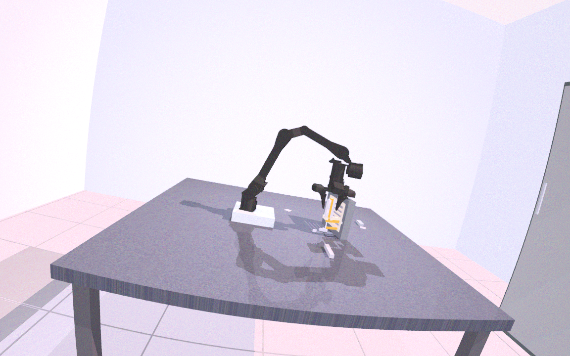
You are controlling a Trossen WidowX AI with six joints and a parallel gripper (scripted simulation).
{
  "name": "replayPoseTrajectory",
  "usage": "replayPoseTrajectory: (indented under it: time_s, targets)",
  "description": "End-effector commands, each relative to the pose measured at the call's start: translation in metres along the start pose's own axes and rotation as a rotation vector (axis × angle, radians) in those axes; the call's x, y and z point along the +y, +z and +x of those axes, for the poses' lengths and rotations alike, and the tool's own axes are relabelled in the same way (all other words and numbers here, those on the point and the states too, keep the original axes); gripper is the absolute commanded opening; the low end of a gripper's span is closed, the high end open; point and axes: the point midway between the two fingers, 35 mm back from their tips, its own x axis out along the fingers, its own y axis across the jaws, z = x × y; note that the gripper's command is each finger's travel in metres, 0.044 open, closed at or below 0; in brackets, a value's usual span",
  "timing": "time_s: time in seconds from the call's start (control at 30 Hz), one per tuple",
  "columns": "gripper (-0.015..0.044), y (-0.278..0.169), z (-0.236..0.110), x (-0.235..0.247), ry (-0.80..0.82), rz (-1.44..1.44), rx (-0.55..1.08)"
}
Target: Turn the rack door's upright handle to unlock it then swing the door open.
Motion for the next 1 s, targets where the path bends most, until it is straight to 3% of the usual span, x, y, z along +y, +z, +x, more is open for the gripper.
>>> replayPoseTrajectory:
  time_s: [0.0,0.97]
  targets:
    - [0.0289,-0.0005,0.0002,0.0000,0.000,-0.196,0.003]
    - [0.0289,-0.0006,0.0001,0.0001,0.003,-1.633,0.002]
